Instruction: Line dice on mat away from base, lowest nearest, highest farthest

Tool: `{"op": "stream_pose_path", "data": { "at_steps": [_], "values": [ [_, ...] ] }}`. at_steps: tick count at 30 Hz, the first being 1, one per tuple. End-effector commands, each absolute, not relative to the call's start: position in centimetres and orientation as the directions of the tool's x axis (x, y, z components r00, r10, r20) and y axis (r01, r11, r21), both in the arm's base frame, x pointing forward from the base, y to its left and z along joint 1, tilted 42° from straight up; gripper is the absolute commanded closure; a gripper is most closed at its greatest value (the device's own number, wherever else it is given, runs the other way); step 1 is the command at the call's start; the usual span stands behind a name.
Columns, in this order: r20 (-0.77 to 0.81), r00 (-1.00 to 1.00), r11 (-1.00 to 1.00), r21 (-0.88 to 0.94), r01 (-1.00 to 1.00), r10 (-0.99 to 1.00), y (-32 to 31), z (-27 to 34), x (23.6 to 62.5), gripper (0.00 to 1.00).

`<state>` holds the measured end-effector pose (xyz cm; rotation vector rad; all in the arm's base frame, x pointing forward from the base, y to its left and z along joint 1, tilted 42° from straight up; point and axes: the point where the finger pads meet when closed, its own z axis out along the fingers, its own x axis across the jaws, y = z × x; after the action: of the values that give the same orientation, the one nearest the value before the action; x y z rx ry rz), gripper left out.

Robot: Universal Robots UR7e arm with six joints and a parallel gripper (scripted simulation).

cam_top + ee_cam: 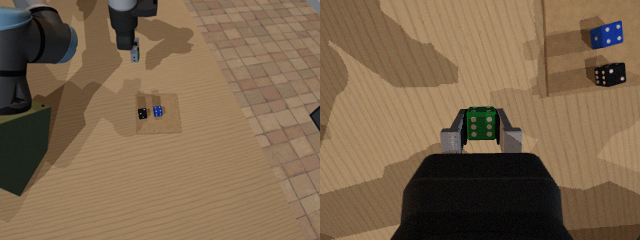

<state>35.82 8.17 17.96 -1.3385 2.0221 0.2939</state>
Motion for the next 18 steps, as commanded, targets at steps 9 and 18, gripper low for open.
{"op": "stream_pose_path", "data": {
  "at_steps": [9,18],
  "values": [
    [-0.649,-0.235,0.444,-0.177,-0.878,-0.724,7.43,19.0,35.26,0.51],
    [-0.649,-0.235,0.444,-0.177,-0.878,-0.724,7.32,19.16,35.17,0.51]
  ]
}}
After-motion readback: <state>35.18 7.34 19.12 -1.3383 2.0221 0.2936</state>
